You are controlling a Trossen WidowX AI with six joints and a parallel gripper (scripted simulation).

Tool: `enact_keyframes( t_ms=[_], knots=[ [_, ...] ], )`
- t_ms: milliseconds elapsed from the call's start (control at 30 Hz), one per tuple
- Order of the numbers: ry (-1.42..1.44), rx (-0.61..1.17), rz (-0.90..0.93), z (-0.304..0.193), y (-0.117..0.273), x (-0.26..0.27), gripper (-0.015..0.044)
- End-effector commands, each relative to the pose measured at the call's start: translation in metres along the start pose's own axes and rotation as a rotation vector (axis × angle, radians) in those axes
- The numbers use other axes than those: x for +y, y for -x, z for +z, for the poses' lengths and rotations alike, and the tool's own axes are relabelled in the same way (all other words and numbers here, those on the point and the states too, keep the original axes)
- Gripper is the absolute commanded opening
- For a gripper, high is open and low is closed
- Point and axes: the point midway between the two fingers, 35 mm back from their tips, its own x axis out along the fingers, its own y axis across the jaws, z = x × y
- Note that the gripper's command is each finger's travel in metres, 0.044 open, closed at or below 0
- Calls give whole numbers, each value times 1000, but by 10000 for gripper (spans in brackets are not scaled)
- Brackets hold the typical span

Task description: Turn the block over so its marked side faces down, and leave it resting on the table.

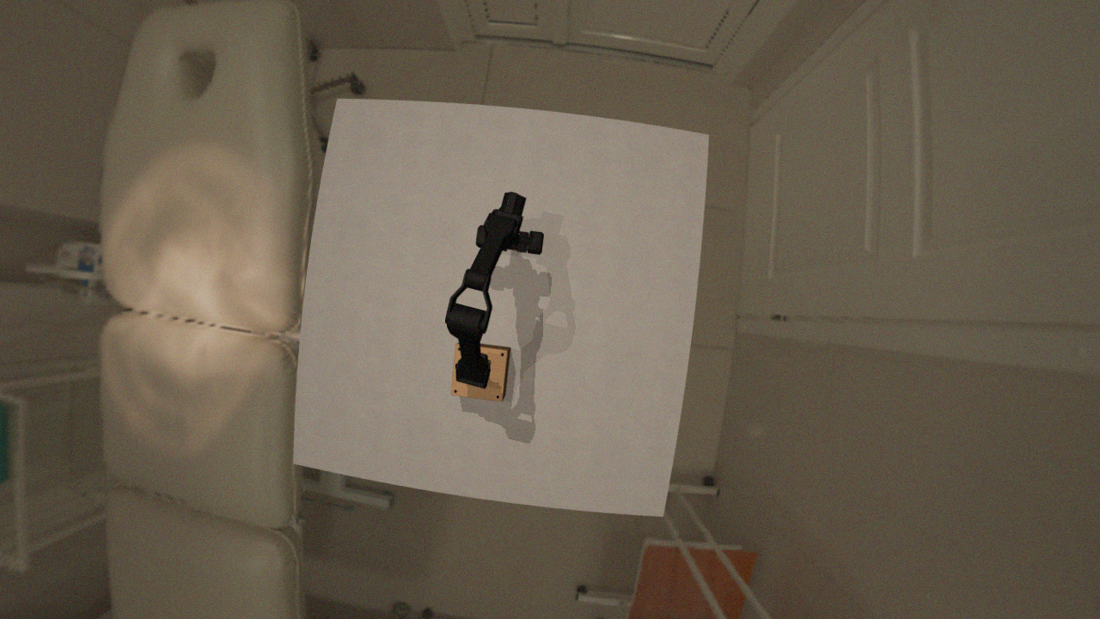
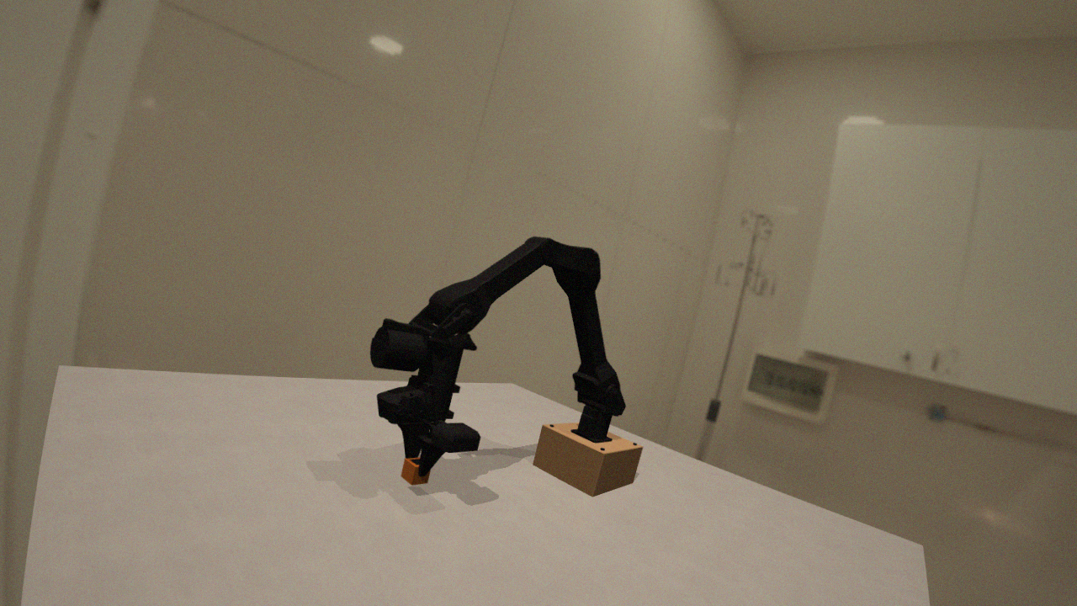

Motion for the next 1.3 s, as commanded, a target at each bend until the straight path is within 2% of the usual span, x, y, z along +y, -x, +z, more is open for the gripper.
enact_keyframes(
  t_ms=[0, 967, 1267],
  knots=[
    [3, -41, 4, 0, -1, 0, 0],
    [4, -471, 4, -6, -8, 0, 0],
    [3, -529, 4, -4, -13, 0, 0]
  ],
)
